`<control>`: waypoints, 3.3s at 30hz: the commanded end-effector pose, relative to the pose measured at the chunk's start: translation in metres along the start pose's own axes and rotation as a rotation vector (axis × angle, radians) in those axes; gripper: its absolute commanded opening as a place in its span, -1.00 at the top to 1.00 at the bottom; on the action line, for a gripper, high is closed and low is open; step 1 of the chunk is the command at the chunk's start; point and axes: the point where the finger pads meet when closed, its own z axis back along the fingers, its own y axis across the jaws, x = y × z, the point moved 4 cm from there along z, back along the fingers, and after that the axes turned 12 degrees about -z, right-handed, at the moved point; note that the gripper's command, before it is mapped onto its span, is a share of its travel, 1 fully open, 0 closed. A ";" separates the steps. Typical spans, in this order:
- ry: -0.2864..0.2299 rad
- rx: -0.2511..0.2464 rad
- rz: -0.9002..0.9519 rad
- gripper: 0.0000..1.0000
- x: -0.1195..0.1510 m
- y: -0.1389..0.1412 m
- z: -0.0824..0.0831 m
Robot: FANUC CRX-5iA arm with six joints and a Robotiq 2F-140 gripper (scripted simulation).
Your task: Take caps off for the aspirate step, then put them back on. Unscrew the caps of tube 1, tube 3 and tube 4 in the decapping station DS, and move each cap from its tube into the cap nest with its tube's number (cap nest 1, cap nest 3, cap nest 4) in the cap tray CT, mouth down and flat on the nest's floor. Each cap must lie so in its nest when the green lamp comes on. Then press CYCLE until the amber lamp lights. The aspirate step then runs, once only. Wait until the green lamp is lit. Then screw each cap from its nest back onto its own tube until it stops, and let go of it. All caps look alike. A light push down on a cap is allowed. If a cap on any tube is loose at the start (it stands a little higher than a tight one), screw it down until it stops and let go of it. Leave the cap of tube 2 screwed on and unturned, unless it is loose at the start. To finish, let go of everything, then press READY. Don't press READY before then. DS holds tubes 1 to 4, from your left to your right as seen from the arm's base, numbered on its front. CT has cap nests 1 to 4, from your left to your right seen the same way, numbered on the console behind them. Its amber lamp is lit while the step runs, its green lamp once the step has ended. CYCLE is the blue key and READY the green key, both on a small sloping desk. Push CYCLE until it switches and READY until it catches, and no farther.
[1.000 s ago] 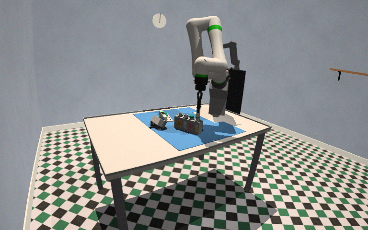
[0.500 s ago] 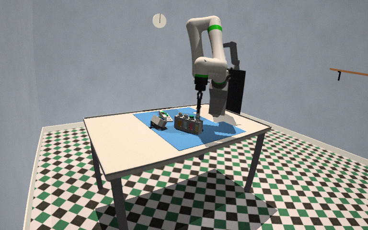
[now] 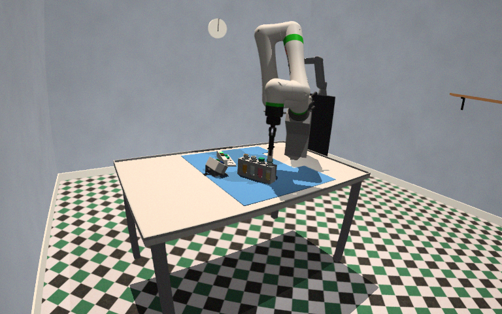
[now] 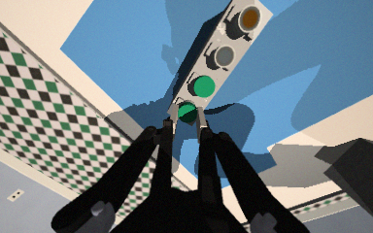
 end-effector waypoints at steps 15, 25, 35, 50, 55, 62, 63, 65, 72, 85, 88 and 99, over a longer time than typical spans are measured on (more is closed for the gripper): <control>0.000 0.000 0.000 0.31 0.000 0.000 -0.003; 0.000 0.000 0.000 0.31 0.000 0.000 -0.003; 0.000 0.000 -0.040 0.31 0.000 0.000 -0.004; 0.000 0.000 -0.065 0.31 0.000 0.000 -0.010; 0.000 0.000 -0.065 1.00 0.000 0.000 -0.011; 0.000 0.000 -0.065 1.00 0.000 0.000 -0.011; 0.000 0.000 -0.065 1.00 0.000 0.000 -0.011; 0.000 0.000 -0.065 1.00 0.000 0.000 -0.011; 0.000 0.000 -0.165 1.00 0.000 0.000 -0.011; 0.000 0.000 -0.532 1.00 0.000 0.000 -0.011; 0.000 0.000 -0.632 1.00 0.000 0.000 -0.011; 0.000 0.000 -0.851 1.00 0.000 0.000 -0.012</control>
